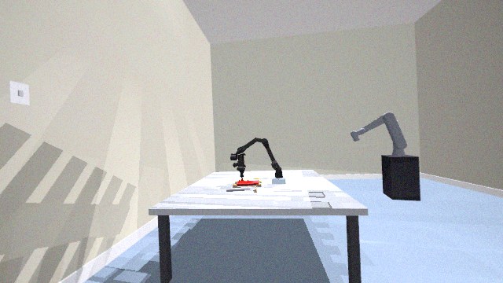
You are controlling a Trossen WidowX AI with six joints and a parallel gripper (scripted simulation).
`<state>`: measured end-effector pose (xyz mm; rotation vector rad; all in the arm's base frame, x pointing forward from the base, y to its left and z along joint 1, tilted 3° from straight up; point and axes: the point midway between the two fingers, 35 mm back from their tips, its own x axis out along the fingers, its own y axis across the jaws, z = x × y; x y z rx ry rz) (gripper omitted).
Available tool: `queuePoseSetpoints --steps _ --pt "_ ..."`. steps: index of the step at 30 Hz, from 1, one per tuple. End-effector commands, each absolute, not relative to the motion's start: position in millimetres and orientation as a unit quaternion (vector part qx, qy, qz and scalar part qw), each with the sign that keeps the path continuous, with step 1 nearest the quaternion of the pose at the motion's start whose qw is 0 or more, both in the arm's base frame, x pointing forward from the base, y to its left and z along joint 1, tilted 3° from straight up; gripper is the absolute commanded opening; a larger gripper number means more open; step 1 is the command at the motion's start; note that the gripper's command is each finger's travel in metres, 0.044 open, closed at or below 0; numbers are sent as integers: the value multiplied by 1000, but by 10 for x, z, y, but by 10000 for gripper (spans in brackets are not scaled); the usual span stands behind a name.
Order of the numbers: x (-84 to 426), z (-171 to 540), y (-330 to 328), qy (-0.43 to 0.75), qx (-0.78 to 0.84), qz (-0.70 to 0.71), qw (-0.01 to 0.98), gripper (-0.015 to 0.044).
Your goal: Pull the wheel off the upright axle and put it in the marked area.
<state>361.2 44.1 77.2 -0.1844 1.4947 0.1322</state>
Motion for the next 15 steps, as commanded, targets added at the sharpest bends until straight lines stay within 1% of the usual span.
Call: queuePoseSetpoints --steps 1,15 --pt "3608 819 442 676 -83 60 730 0" --pt "3603 866 443 676 -84 60 730 0"
